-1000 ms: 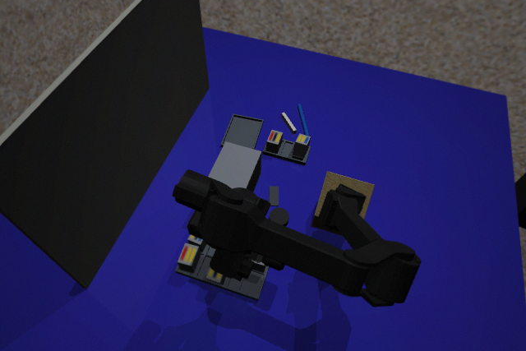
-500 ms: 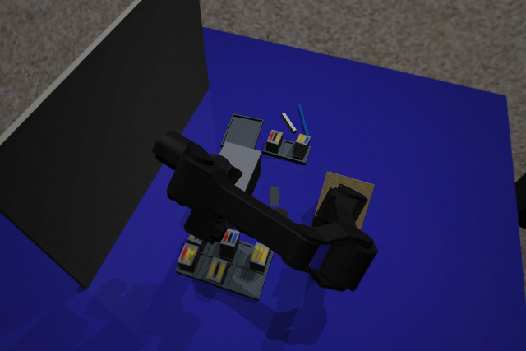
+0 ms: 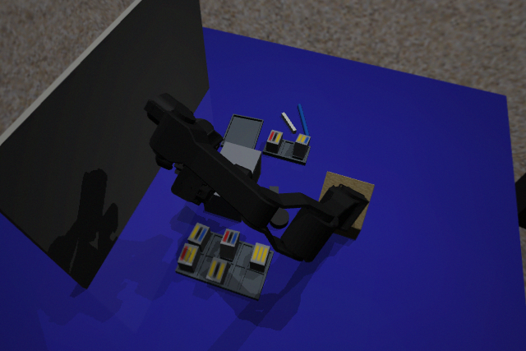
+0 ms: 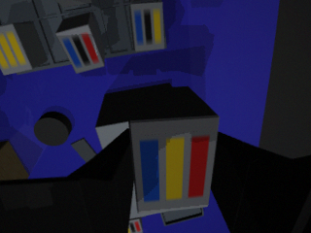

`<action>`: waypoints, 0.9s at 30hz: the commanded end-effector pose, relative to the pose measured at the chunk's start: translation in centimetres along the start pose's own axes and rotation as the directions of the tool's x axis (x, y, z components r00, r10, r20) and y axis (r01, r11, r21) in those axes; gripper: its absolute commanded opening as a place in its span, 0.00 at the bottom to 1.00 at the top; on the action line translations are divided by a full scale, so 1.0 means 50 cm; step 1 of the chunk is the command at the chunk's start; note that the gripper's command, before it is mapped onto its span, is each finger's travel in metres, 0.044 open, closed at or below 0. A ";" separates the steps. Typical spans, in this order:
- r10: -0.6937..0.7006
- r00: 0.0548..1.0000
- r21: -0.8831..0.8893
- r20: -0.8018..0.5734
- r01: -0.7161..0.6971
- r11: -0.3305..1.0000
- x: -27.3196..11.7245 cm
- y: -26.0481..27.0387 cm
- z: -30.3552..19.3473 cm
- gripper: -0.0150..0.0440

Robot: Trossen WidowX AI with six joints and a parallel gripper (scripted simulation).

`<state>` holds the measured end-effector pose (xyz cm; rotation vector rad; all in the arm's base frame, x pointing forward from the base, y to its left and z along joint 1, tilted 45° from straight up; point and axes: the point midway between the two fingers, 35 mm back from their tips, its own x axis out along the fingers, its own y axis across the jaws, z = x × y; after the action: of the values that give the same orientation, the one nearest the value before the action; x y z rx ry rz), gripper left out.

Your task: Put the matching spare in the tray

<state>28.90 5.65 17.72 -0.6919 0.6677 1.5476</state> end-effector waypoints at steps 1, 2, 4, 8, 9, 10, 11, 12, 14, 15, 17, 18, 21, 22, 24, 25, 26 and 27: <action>0.001 1.000 -0.006 -0.004 -0.001 1.000 0.002 -0.030 -0.044 0.25; 0.001 1.000 -0.007 -0.003 -0.001 1.000 0.003 -0.036 -0.054 0.25; -0.001 1.000 -0.009 -0.002 0.001 1.000 0.004 -0.047 -0.075 0.25; -0.004 1.000 -0.013 0.002 0.004 1.000 0.007 -0.067 -0.119 0.25; -0.003 1.000 -0.014 0.002 0.003 1.000 0.007 -0.072 -0.128 0.25; -0.002 1.000 -0.015 0.002 0.002 1.000 0.008 -0.077 -0.137 0.25; -0.002 1.000 -0.016 0.001 0.002 1.000 0.008 -0.082 -0.147 0.25; -0.001 1.000 -0.017 0.001 0.001 1.000 0.008 -0.087 -0.156 0.25; 0.001 1.000 -0.019 0.002 -0.001 1.000 0.009 -0.096 -0.175 0.25; 0.002 1.000 -0.020 0.002 -0.002 1.000 0.010 -0.100 -0.185 0.25; 0.004 1.000 -0.022 0.002 -0.004 1.000 0.012 -0.108 -0.205 0.25; 0.005 1.000 -0.023 0.003 -0.005 1.000 0.013 -0.112 -0.215 0.25; 0.008 1.000 -0.027 0.004 -0.008 1.000 0.016 -0.123 -0.246 0.25; 0.009 1.000 -0.028 0.004 -0.009 1.000 0.017 -0.126 -0.257 0.25; 0.011 1.000 -0.030 0.006 -0.011 0.999 0.019 -0.132 -0.278 0.25; 0.012 1.000 -0.032 0.006 -0.012 0.999 0.021 -0.134 -0.289 0.25; 0.013 1.000 -0.033 0.007 -0.013 0.999 0.022 -0.137 -0.299 0.25; 0.014 1.000 -0.034 0.008 -0.014 0.999 0.024 -0.139 -0.310 0.25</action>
<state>35.94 -3.51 8.15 -0.7036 0.6446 1.5683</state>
